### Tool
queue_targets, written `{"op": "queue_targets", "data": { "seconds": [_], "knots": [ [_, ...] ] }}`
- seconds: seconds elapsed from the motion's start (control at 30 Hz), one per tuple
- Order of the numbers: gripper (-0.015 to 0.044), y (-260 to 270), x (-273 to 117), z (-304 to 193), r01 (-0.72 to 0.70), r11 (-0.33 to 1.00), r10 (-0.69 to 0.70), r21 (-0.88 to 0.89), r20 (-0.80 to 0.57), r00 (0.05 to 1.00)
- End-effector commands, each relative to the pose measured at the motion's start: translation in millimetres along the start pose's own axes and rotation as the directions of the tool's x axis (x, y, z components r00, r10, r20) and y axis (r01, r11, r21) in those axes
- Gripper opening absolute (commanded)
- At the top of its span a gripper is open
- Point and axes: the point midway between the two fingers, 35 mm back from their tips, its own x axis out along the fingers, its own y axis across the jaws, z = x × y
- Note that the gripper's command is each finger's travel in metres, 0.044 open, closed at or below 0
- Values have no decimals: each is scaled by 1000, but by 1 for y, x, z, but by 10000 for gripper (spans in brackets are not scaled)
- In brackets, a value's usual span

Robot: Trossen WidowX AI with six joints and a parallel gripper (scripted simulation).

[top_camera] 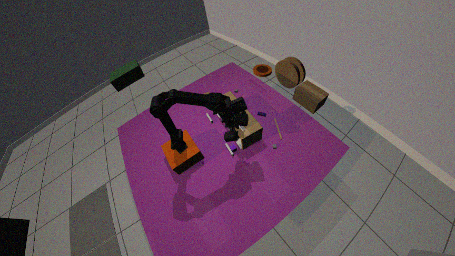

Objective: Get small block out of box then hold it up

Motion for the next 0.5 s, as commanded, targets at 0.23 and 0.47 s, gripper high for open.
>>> {"op": "queue_targets", "data": {
  "seconds": [0.23, 0.47],
  "knots": [
    [285, -15, -5, -18, -65, 265, 148, 962, 26, 989],
    [285, -18, -6, -21, -22, -102, 181, 995, 40, 983]
  ]
}}
